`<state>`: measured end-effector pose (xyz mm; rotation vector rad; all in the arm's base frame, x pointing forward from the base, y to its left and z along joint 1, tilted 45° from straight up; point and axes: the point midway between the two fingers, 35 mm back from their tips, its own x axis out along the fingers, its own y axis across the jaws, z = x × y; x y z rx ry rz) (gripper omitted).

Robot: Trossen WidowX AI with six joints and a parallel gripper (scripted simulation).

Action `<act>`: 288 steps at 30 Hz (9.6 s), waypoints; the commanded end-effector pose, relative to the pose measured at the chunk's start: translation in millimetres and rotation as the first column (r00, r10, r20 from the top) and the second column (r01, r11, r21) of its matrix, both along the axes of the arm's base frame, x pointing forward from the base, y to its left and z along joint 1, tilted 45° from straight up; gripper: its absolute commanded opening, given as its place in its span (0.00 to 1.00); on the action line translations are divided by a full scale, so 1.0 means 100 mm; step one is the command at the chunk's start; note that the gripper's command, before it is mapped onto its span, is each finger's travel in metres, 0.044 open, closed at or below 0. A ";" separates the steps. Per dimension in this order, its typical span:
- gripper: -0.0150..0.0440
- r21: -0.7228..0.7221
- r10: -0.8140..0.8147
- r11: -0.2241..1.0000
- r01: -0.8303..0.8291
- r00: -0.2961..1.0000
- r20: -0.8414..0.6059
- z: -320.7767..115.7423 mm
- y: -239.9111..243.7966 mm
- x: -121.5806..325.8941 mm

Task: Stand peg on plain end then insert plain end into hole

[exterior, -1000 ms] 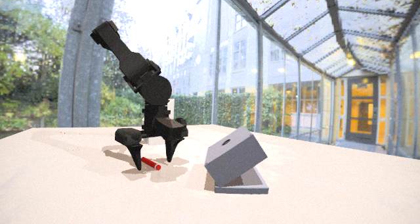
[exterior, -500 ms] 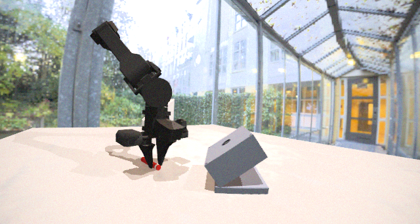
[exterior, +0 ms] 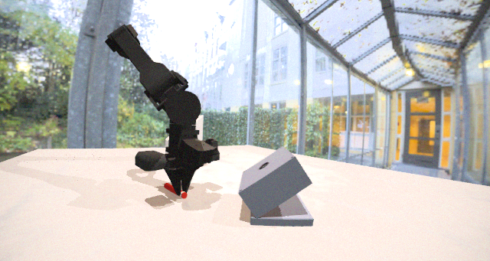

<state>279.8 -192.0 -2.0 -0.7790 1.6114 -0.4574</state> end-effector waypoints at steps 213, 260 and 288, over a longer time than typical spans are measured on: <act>0.34 -0.162 0.535 0.568 -0.807 0.212 0.818 0.40 0.08 -0.97; 0.34 -0.191 0.549 0.528 -0.827 0.162 0.820 0.40 0.07 -1.04; 0.47 -0.195 0.548 0.521 -0.831 0.151 0.823 0.41 0.08 -1.05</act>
